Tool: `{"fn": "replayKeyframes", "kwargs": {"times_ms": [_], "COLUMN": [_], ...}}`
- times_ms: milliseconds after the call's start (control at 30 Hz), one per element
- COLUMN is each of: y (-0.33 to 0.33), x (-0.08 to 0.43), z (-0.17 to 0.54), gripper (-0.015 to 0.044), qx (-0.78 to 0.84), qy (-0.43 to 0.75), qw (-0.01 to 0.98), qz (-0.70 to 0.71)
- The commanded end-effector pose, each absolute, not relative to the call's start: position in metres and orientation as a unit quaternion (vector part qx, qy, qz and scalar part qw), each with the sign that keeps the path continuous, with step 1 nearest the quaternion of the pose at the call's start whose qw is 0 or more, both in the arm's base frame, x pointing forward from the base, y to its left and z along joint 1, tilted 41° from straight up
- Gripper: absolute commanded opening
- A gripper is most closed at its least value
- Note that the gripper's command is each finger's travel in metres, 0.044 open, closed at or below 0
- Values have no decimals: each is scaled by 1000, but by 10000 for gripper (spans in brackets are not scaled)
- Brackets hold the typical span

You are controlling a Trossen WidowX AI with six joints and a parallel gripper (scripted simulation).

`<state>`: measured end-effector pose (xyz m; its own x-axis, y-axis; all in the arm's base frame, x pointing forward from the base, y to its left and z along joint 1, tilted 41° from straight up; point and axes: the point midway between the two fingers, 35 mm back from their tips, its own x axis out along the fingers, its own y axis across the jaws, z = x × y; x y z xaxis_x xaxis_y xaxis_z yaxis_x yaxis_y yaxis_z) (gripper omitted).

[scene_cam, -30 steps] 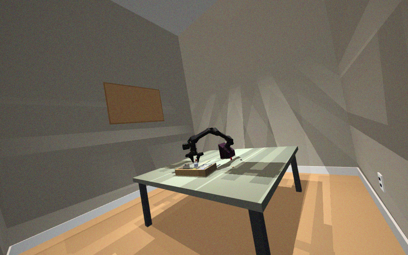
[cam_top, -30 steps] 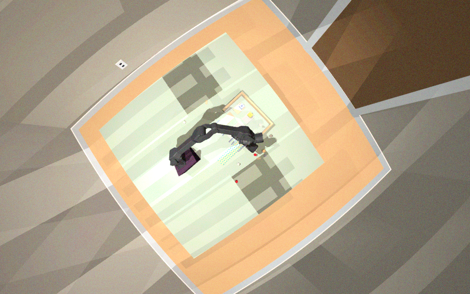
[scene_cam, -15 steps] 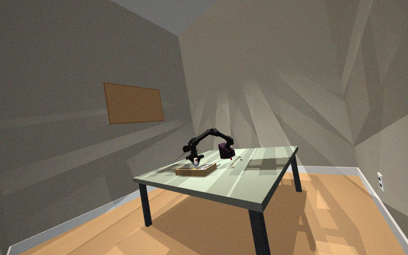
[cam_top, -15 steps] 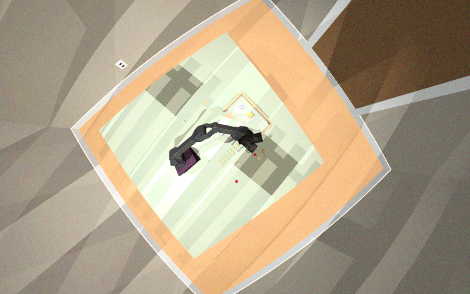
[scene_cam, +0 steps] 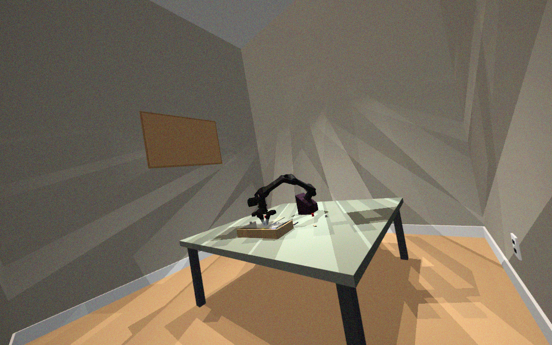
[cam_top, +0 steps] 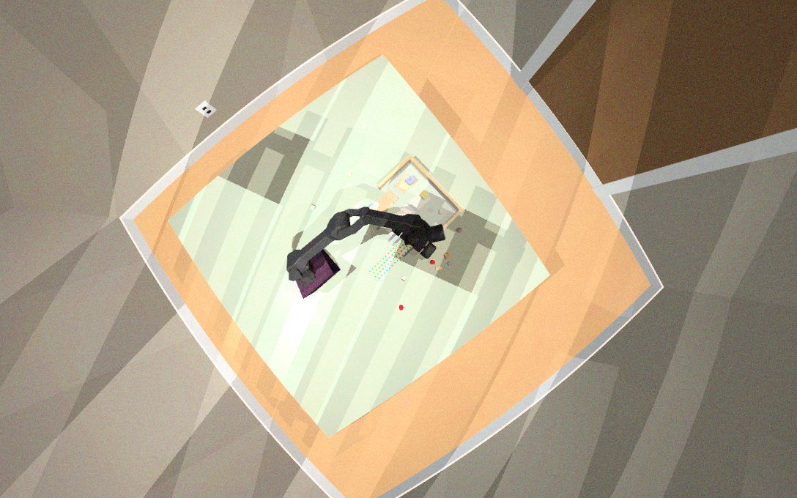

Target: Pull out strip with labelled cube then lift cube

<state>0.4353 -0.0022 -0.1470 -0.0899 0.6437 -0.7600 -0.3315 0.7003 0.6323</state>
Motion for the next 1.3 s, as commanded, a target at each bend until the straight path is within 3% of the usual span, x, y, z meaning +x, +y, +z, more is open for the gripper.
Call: {"fn": "replayKeyframes", "kwargs": {"times_ms": [0,133,1267], "y": [-2,-4,-23], "x": [435,432,346], "z": [-147,-143,-96], "gripper": [85,0,0], "qx": [122,122,126], "qy": [640,640,642], "qw": [664,664,663], "qz": [368,367,365]}}
